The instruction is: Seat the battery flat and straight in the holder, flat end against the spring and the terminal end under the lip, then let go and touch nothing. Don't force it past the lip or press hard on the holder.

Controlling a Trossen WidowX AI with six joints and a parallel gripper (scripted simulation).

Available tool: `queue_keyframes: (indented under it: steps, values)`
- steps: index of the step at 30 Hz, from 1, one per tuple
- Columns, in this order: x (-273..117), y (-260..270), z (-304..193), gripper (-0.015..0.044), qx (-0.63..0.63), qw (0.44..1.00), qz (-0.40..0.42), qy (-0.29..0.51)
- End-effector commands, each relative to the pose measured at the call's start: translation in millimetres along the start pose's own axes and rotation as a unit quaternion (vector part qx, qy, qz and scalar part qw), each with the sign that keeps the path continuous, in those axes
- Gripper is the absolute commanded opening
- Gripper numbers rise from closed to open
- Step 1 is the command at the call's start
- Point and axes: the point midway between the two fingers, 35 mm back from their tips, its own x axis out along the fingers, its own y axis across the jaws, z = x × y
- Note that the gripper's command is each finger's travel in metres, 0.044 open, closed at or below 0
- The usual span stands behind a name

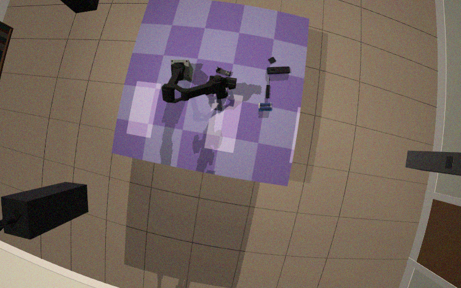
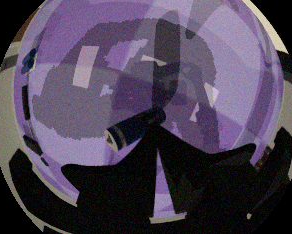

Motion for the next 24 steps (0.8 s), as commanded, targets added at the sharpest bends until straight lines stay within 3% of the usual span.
queue_keyframes:
  steps: [1, 6, 16, 24]
  values:
    - [-0.4, 8.4, 0.3, 0.0000, 0.002, 1.000, 0.000, -0.002]
    - [-4.6, 7.9, -0.7, 0.0000, 0.000, 1.000, 0.000, 0.000]
    - [-78.7, 14.5, -1.3, 0.0000, 0.001, 1.000, 0.001, 0.000]
    - [-80.0, 14.5, -1.3, 0.0000, 0.001, 1.000, 0.001, 0.000]
